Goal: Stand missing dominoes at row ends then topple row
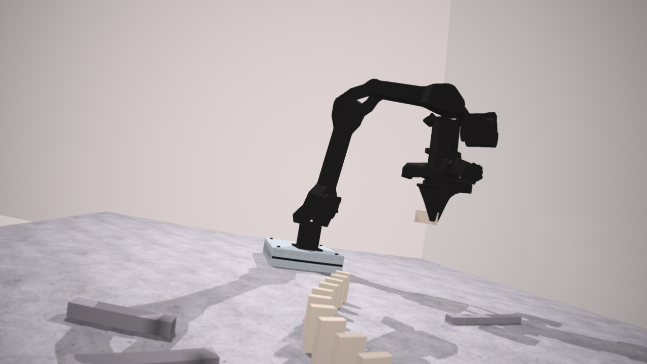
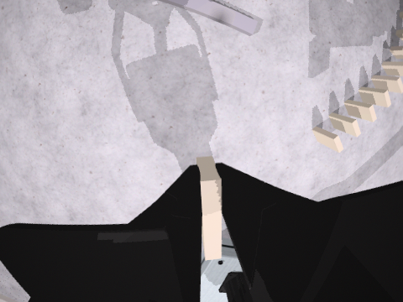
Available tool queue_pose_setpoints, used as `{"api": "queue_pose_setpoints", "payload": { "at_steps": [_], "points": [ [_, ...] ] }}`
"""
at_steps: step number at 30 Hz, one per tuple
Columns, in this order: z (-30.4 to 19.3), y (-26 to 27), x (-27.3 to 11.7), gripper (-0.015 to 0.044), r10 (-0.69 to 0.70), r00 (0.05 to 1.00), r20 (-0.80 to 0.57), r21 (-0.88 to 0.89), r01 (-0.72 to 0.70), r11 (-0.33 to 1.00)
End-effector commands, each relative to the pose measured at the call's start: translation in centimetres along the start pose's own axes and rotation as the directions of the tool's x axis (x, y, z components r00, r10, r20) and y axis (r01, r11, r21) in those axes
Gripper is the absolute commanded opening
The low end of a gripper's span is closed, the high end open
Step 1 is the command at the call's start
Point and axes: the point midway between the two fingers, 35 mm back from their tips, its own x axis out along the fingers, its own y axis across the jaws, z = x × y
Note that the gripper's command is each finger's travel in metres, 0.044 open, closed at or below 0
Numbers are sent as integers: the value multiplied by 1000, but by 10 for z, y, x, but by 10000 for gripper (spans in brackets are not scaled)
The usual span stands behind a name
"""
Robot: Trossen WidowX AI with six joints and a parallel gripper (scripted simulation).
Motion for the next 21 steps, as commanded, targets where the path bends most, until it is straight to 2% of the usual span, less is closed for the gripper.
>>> {"api": "queue_pose_setpoints", "payload": {
  "at_steps": [1, 4, 6, 15, 21],
  "points": [
    [-11, 46, -2, 23, 5, 1000, 0, 199, -5, 980],
    [-23, 78, -2, 23, 8, 1000, -1, 362, -7, 932],
    [-27, 85, -2, 23, 9, 1000, -2, 398, -7, 917],
    [-26, 85, -2, 23, 7, 1000, 2, 396, -8, 918],
    [-7, 94, 15, 23, -23, 992, 121, 320, -18, 947]
  ]
}}
